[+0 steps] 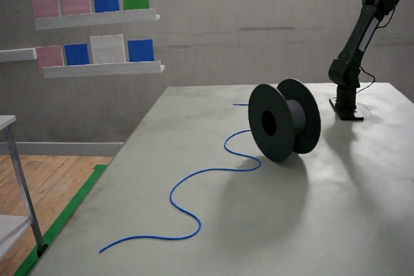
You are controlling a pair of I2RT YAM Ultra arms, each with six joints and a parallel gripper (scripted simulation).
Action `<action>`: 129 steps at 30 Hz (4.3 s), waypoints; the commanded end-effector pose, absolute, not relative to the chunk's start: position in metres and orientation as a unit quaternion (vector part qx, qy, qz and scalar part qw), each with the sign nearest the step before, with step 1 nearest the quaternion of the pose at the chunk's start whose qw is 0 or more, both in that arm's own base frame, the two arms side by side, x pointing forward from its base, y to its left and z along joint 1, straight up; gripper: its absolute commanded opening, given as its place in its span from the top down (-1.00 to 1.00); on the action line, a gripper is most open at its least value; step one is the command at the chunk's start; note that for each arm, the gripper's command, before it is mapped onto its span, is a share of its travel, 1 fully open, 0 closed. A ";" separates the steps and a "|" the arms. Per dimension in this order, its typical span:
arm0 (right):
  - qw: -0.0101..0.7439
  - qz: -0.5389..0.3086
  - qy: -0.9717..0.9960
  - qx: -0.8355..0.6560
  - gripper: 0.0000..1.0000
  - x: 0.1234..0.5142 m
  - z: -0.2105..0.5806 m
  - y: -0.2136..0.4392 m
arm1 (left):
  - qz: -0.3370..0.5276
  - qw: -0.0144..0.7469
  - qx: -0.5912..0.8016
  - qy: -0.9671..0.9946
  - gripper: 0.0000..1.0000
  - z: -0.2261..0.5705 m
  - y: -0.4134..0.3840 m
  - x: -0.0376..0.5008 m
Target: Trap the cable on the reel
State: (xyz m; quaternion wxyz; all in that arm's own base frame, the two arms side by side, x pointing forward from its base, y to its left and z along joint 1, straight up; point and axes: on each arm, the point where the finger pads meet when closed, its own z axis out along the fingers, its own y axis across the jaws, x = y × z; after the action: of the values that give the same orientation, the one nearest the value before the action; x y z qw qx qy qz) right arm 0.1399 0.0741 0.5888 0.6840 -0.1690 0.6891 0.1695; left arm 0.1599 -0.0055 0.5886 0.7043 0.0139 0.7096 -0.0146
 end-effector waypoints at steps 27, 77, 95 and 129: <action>0.704 0.096 0.697 -0.101 -1.00 0.152 0.593 0.045 | 0.243 0.672 -0.235 0.658 -1.00 0.597 0.096 0.114; 0.710 -0.001 0.704 -0.004 -1.00 0.159 0.593 0.002 | 0.529 0.481 -0.516 0.472 -1.00 0.597 0.148 -0.015; 0.704 -0.004 0.711 -0.001 -1.00 0.166 0.588 0.000 | 0.529 0.476 -0.520 0.471 -1.00 0.594 0.156 -0.017; 0.701 -0.002 0.714 -0.003 -1.00 0.314 0.518 0.000 | 0.518 0.467 -0.530 0.482 -1.00 0.515 0.315 -0.031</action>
State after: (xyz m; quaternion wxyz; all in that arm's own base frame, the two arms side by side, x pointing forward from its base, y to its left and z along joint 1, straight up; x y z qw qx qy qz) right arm 0.2947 -0.0004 0.5076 0.6669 0.0036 0.7452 -0.0027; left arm -0.0276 0.2912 0.5179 0.4585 -0.5420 0.4945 0.5015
